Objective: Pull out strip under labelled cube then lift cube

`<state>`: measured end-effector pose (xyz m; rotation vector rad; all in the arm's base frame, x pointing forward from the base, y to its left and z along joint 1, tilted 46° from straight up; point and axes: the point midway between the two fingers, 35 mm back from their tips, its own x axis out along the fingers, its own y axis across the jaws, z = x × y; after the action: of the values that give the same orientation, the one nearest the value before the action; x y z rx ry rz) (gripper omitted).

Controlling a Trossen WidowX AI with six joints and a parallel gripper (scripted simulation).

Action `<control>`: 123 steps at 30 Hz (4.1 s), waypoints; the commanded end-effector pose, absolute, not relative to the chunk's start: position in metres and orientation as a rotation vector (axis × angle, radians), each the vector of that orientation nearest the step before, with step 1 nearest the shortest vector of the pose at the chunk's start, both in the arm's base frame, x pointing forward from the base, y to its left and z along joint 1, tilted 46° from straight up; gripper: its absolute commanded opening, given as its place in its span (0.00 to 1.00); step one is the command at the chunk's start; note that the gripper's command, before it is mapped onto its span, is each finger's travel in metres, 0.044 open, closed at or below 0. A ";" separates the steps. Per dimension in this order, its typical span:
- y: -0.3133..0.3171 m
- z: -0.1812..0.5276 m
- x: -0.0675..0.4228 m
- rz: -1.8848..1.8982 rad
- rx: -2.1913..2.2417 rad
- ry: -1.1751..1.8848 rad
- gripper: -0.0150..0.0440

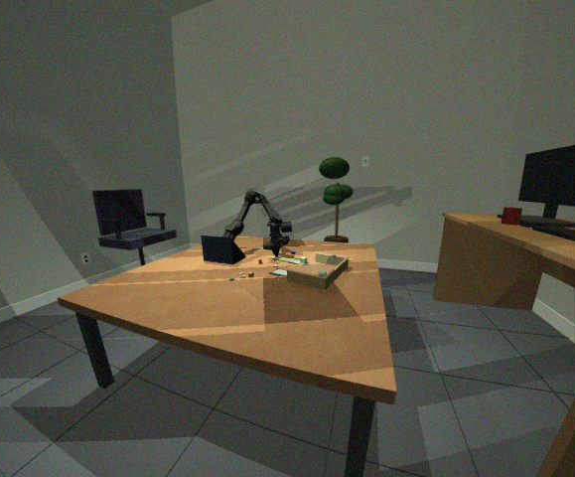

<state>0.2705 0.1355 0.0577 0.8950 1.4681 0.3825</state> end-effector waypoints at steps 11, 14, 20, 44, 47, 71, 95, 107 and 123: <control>0.140 0.054 0.263 0.383 0.890 1.496 0.25; 0.140 0.054 0.263 0.383 0.890 1.496 0.25; 0.107 0.085 0.268 0.381 0.888 1.494 0.25; 0.081 0.076 0.333 0.382 0.885 1.492 1.00; 0.077 0.075 0.343 0.382 0.885 1.492 1.00; 0.046 0.070 0.421 0.382 0.882 1.488 1.00; 0.051 0.055 0.451 0.382 0.881 1.487 0.68; 0.065 0.042 0.453 0.383 0.882 1.487 0.68; 0.073 0.035 0.454 0.383 0.876 1.484 0.50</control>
<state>0.4535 0.0737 0.0342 0.8757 1.4846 0.3832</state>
